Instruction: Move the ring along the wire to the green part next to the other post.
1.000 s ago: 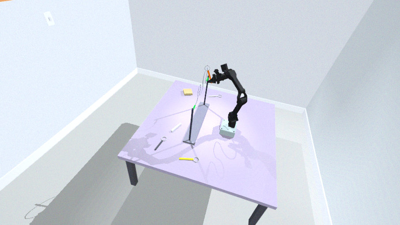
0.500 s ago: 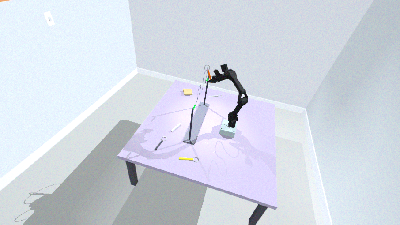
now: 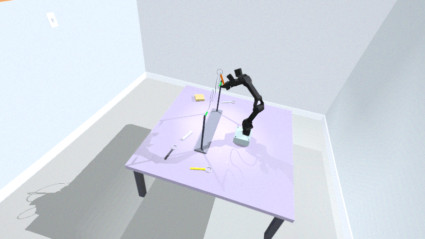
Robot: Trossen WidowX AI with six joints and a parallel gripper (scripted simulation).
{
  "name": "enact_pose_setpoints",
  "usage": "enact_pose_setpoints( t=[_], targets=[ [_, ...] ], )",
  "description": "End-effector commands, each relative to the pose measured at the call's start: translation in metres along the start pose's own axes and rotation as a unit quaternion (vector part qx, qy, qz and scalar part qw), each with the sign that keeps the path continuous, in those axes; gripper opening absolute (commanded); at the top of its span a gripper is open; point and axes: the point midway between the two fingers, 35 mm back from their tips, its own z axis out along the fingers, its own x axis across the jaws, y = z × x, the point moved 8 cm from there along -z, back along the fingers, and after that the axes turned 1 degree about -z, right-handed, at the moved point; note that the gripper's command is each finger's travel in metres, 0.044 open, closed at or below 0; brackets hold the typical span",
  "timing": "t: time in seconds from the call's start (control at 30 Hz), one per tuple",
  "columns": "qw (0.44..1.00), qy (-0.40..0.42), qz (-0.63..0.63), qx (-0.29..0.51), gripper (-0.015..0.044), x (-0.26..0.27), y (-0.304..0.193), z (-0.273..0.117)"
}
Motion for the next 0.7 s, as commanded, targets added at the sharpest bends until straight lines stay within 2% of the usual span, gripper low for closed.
enact_pose_setpoints(
  t=[0.0, 0.67],
  targets=[
    [0.999, -0.016, -0.029, -0.004, -0.0150, 0.0007, -0.0010, 0.0002],
    [0.988, -0.077, -0.135, -0.018, -0.0150, 0.0030, -0.0038, 0.0014]
  ],
)
